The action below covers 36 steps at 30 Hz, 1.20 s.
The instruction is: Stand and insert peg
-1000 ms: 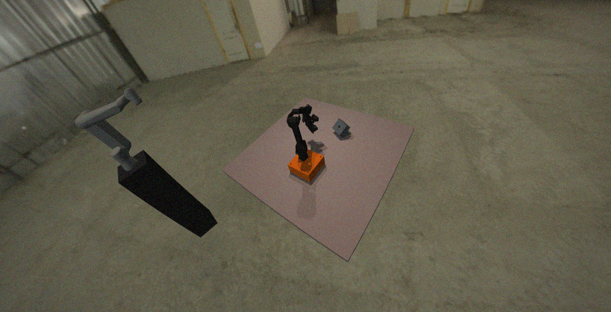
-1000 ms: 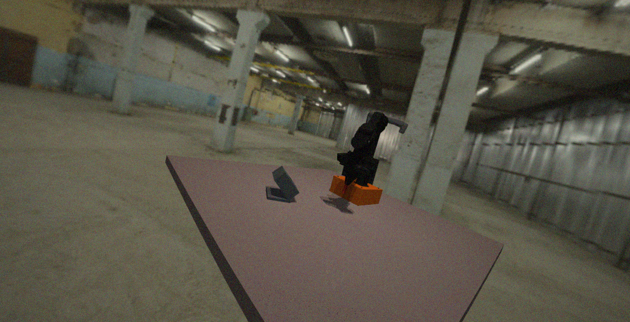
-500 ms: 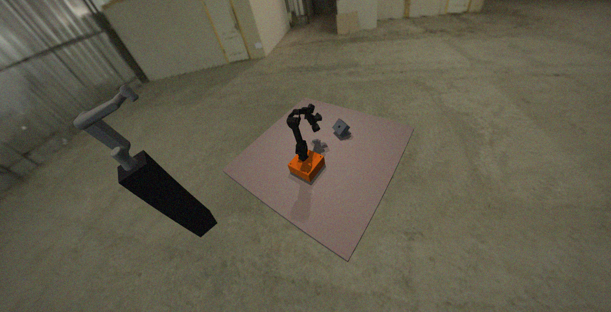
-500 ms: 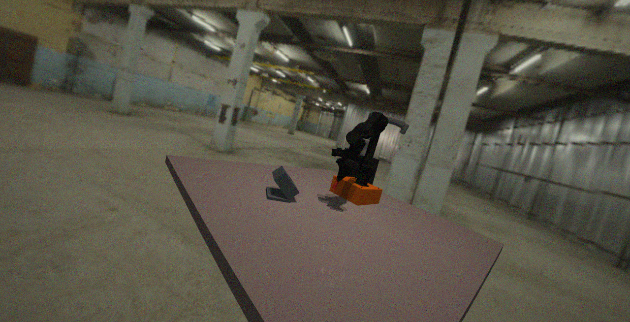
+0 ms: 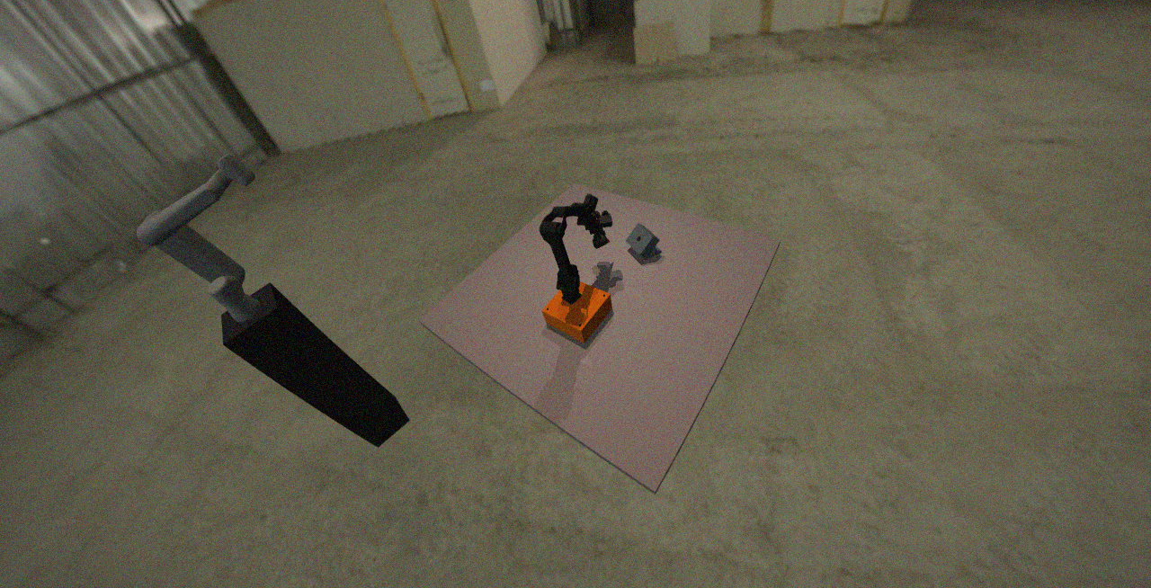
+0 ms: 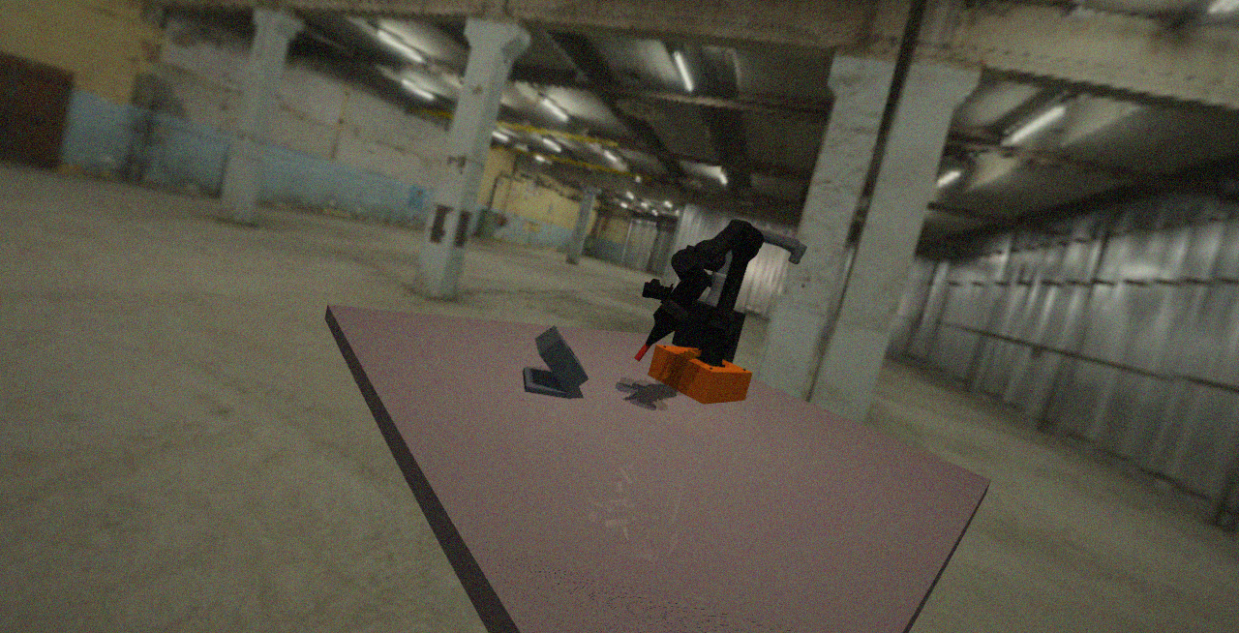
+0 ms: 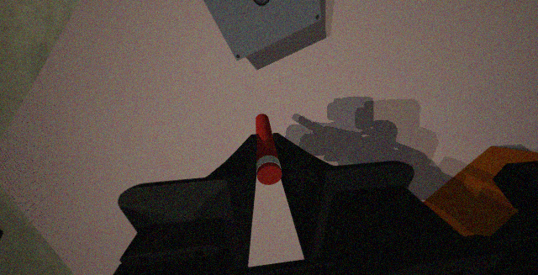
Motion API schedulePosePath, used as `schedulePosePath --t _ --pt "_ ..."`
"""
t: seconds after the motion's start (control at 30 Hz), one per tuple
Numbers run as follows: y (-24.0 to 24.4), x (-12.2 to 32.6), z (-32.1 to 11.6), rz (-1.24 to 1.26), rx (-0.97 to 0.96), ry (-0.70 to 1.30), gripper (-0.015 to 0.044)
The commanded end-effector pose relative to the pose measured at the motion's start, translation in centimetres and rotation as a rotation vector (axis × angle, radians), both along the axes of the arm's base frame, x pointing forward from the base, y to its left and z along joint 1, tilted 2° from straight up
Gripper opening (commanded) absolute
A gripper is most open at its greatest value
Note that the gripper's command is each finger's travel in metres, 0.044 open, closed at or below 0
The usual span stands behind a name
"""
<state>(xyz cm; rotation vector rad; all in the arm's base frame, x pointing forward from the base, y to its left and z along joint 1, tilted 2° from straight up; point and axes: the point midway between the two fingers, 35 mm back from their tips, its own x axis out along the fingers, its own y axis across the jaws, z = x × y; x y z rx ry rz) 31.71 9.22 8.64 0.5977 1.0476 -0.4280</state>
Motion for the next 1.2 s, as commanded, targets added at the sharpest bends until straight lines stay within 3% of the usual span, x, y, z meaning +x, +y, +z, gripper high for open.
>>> schedulePosePath --t 0.0,0.77,1.17 --pt "-0.9 0.8 0.4 -0.063 0.006 -0.046 0.0" --pt "-5.7 4.2 2.7 -0.357 0.052 -0.274 0.0" --pt "-6.1 5.2 1.9 -0.365 0.053 -0.28 0.0"
